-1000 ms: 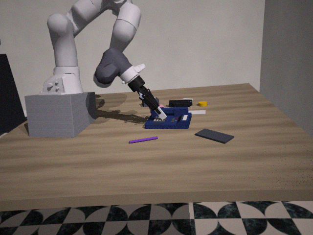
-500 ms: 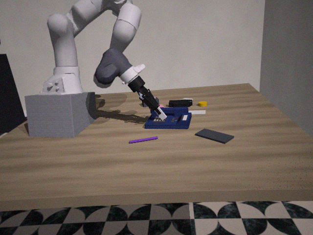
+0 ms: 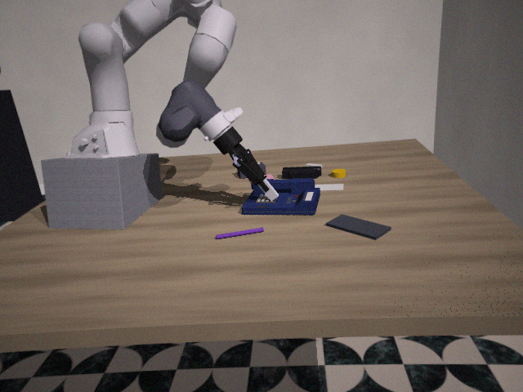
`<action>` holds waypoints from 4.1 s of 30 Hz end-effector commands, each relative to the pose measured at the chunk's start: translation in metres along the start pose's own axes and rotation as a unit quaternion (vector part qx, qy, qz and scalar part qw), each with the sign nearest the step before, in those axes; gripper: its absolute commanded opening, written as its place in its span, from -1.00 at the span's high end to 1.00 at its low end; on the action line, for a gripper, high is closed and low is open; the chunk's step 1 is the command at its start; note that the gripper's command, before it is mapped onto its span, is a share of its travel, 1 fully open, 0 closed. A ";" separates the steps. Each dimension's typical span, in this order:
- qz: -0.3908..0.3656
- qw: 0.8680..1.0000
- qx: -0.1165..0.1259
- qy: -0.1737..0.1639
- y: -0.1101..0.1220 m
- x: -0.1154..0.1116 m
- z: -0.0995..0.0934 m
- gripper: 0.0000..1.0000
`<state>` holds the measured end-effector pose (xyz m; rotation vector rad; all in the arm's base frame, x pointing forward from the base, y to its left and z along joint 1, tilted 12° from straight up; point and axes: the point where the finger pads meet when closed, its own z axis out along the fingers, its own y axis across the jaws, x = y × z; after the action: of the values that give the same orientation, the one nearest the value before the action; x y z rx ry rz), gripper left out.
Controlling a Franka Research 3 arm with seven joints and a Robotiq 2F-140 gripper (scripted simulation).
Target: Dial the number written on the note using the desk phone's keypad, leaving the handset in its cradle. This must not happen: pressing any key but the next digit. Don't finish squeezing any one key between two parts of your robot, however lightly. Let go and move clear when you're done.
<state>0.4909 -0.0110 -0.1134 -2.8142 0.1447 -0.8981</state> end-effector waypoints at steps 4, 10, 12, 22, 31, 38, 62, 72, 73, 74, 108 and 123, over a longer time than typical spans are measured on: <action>-0.001 1.000 0.001 0.000 -0.001 0.000 0.000 1.00; -0.001 1.000 0.001 0.000 -0.001 0.004 -0.005 1.00; -0.001 1.000 0.001 0.000 -0.001 0.005 -0.007 1.00; -0.001 1.000 0.001 0.000 -0.007 0.006 -0.008 1.00; -0.001 1.000 0.001 0.000 -0.026 0.006 -0.008 1.00; -0.001 1.000 0.001 0.000 -0.038 0.006 -0.008 1.00; -0.001 1.000 0.001 0.000 -0.039 0.002 -0.002 1.00; -0.001 1.000 0.001 0.000 -0.039 0.001 -0.001 1.00; -0.001 1.000 0.001 0.000 -0.039 0.001 -0.001 1.00; -0.001 1.000 0.001 0.000 -0.039 0.001 -0.001 1.00; -0.001 1.000 0.001 0.000 -0.039 0.005 -0.006 1.00; -0.001 1.000 0.001 0.000 -0.028 0.000 -0.013 1.00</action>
<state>0.4893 0.0205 -0.0963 -2.8123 0.1484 -0.8997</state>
